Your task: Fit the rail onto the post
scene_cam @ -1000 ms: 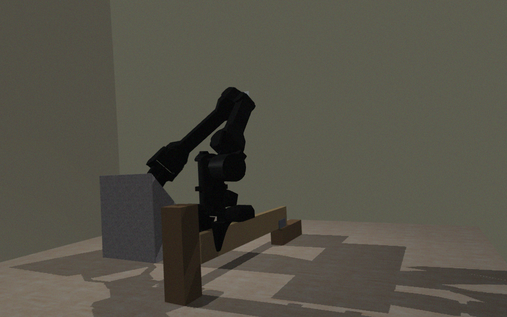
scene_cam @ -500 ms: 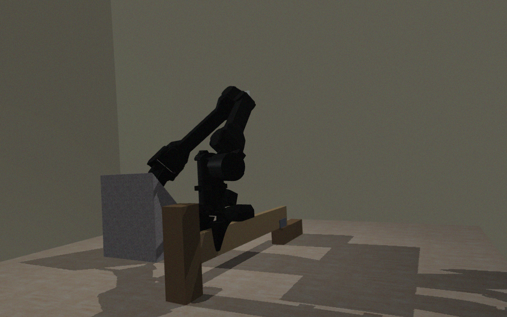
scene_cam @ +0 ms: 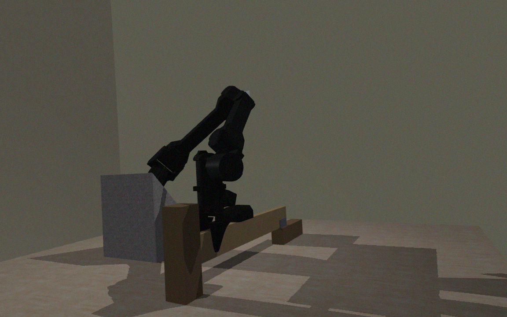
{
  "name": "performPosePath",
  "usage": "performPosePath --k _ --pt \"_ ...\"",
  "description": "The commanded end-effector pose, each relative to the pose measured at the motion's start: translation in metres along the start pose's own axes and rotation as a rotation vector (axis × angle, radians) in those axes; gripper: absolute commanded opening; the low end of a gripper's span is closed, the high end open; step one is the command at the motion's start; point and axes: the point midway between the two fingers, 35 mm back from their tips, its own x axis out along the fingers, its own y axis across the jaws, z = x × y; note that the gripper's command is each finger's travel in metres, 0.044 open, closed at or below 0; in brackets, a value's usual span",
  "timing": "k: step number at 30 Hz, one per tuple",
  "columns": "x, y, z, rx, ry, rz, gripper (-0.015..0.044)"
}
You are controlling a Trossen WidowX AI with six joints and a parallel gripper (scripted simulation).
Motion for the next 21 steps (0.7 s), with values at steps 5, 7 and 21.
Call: performPosePath --k 5,7,21 --pt "-0.0011 -0.0009 -0.0033 -0.002 0.001 -0.003 0.0000" --pt "-0.0012 -0.0009 -0.0039 -0.002 0.001 -0.003 0.0000" --pt "-0.0015 -0.0010 -0.0084 -0.002 0.001 -0.003 0.0000"
